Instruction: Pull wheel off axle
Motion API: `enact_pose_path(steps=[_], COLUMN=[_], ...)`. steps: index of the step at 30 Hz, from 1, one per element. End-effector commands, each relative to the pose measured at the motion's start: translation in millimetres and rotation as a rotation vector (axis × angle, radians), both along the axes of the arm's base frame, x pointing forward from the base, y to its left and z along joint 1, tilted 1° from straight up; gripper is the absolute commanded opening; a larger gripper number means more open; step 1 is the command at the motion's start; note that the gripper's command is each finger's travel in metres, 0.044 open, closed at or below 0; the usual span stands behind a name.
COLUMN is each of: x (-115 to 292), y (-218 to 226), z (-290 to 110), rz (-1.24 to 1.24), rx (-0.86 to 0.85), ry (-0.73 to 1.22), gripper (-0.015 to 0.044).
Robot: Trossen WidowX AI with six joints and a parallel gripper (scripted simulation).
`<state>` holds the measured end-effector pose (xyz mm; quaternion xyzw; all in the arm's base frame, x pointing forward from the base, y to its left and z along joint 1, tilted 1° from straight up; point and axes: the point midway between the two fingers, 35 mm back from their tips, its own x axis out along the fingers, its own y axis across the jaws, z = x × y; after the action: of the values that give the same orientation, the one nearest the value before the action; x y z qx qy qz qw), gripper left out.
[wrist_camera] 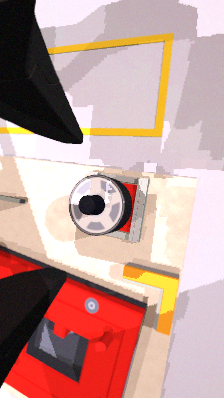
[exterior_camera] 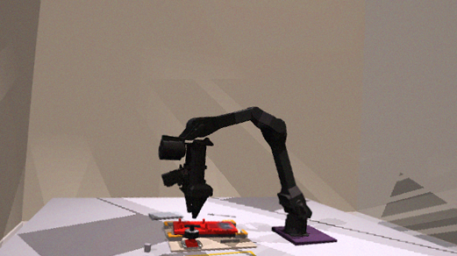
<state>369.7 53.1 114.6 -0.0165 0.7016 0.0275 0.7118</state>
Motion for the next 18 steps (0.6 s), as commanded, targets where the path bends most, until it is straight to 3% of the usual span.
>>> enact_pose_path(steps=[1, 12, 16, 18], x=[0, -3, -3, -3], y=[0, 2, 2, 2], z=[-21, -53, -50, -50], rz=[0.003, 0.003, 0.006, 0.006], rx=[-0.005, -0.005, -0.002, -0.002], ry=[0.006, 0.006, 0.011, 0.011], gripper=[0.0300, 0.0300, 0.0195, 0.0182])
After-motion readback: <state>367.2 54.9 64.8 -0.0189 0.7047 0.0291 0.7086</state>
